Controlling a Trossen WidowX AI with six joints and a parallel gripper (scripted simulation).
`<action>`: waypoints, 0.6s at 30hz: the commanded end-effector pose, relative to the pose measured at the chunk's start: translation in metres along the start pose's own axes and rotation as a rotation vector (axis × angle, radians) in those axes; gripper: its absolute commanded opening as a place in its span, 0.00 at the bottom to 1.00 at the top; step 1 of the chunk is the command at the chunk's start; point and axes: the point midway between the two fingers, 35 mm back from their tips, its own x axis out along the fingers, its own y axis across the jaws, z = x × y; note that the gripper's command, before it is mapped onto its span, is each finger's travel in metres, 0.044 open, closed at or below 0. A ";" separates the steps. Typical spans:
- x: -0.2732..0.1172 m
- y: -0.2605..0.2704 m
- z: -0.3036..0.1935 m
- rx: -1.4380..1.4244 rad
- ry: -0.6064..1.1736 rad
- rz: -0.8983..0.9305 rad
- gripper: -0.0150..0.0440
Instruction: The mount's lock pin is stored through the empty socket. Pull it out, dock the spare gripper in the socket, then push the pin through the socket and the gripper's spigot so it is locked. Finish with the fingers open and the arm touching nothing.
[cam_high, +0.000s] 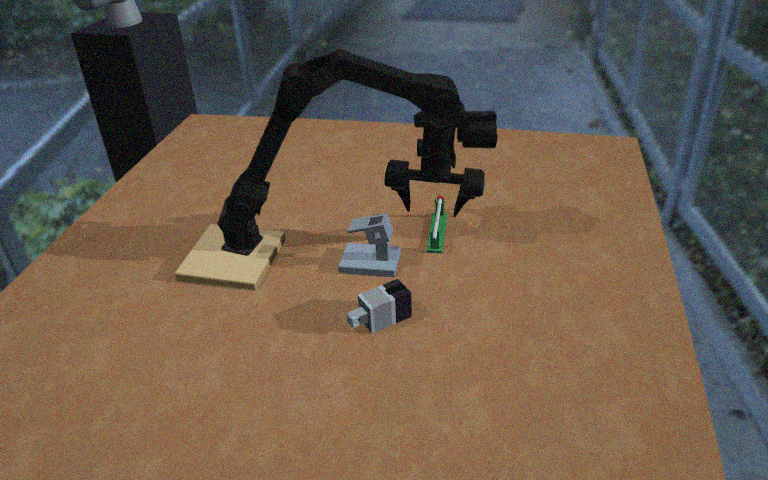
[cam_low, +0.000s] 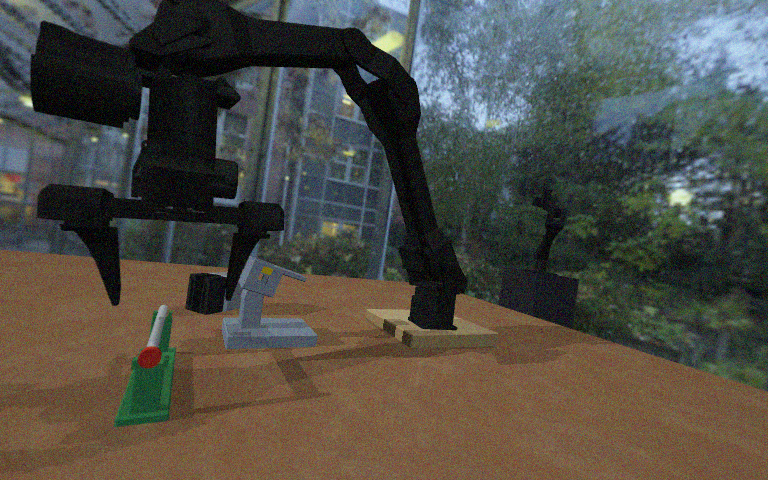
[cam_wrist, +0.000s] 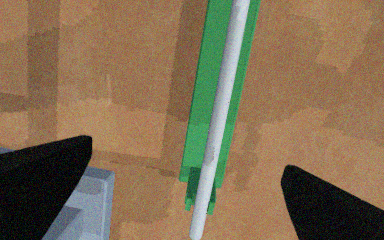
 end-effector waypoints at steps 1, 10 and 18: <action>-0.011 0.001 0.001 0.000 0.000 -0.001 1.00; -0.033 0.004 0.001 0.000 0.002 0.011 1.00; -0.042 0.006 0.001 0.000 0.003 0.017 1.00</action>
